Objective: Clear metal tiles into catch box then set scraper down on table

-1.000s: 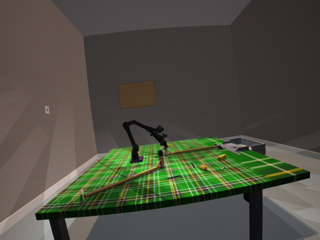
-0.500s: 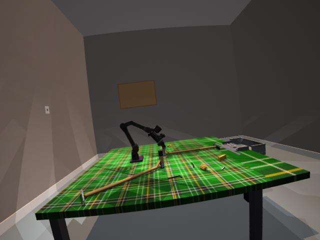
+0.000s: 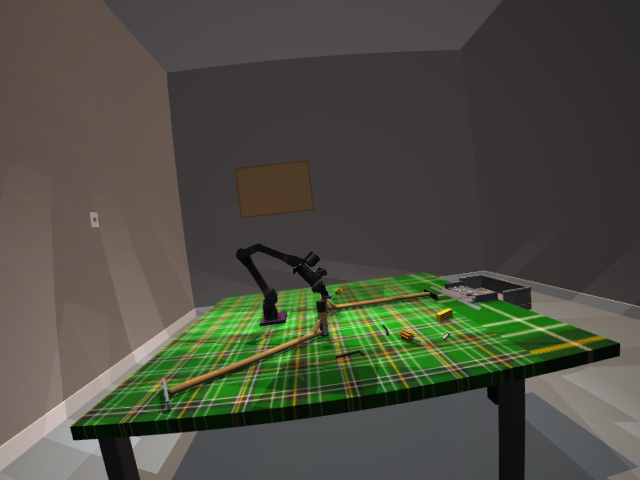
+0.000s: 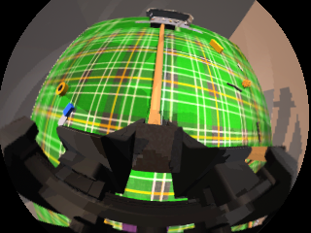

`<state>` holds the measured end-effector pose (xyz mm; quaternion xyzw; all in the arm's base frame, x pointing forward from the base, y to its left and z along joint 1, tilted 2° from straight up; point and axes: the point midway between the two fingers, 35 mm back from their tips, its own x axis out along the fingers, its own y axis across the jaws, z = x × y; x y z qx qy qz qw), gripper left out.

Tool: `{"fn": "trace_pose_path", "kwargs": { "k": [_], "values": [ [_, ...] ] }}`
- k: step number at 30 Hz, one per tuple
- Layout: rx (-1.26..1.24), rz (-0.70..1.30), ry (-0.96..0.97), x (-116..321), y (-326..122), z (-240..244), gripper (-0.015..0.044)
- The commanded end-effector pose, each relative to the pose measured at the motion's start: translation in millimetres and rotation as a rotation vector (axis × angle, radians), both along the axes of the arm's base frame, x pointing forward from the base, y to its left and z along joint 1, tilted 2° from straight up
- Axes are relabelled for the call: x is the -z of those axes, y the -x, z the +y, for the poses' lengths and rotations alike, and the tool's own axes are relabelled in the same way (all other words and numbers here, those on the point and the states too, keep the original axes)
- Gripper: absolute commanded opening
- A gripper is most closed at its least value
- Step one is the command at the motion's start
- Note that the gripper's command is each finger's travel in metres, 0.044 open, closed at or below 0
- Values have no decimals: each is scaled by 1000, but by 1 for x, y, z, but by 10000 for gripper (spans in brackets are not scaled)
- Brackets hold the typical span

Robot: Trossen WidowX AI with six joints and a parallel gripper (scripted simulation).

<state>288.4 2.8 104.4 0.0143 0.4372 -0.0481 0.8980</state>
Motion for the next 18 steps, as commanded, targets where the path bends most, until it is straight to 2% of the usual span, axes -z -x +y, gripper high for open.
{"fn": "trace_pose_path", "kwargs": {
  "k": [1, 18],
  "values": [
    [7, -4, 1, -1, 1, -7, 0],
    [11, 2, 3, -1, 3, -29, 0]
  ]
}}
